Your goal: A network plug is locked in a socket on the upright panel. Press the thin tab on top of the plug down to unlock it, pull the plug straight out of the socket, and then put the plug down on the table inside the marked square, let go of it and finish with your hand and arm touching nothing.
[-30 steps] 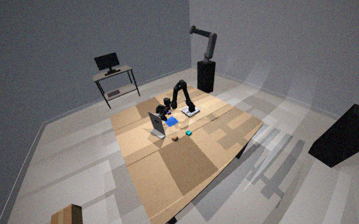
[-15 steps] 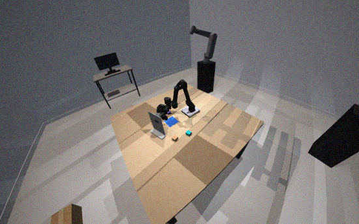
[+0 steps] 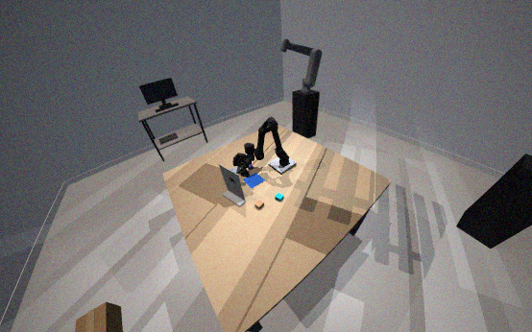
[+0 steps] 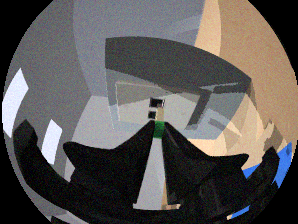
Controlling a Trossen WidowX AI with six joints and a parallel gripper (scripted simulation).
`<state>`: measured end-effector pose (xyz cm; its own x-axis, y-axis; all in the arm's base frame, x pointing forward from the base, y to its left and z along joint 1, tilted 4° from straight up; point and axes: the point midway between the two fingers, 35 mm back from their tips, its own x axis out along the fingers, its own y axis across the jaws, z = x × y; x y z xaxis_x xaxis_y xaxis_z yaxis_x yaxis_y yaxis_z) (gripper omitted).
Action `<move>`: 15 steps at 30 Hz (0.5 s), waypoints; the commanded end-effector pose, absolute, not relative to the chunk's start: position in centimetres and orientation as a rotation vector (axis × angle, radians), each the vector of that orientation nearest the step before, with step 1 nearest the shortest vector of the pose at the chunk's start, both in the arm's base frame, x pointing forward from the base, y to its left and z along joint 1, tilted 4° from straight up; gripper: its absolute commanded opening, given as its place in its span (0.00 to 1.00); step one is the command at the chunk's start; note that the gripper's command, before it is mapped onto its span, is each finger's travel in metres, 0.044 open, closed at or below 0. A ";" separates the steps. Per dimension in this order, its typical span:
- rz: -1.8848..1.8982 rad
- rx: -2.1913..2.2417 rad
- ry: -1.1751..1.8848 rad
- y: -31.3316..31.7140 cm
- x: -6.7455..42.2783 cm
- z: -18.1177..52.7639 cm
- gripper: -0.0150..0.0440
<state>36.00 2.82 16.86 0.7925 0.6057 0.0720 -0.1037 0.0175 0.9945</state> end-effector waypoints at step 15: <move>0.575 1.467 0.440 2.1 34.7 16.5 0.25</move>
